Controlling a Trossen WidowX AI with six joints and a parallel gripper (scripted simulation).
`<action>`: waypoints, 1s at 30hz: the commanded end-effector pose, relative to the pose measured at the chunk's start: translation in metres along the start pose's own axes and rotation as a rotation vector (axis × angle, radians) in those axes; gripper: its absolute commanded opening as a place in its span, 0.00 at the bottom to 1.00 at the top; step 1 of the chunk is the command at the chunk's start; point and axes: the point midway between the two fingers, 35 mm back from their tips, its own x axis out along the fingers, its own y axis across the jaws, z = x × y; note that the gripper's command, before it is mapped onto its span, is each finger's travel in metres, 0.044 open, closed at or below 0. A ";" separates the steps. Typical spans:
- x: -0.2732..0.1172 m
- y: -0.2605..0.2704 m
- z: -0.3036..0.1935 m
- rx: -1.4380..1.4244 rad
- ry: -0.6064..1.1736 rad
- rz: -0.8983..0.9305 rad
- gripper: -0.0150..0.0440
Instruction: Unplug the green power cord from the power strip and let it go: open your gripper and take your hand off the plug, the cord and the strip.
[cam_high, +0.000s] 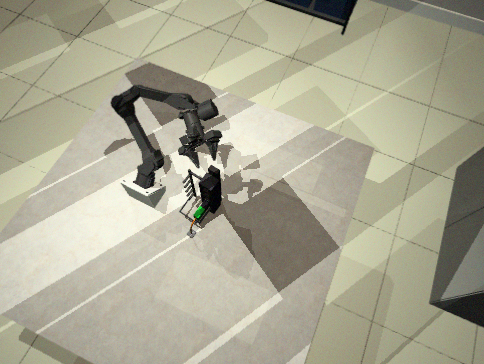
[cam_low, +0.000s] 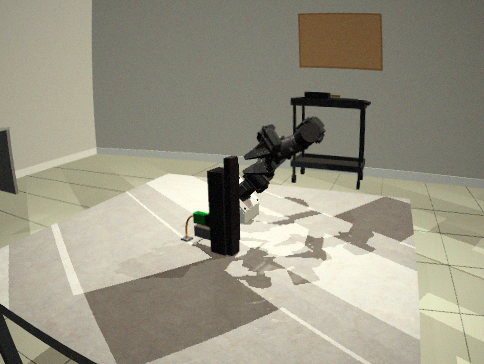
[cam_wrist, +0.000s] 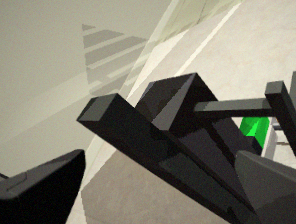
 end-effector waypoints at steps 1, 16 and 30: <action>0.000 0.000 -0.001 -0.003 0.003 0.001 0.89; -0.008 0.061 0.010 -0.161 -0.013 0.118 0.53; 0.087 0.059 0.079 -0.226 -0.096 -0.117 0.53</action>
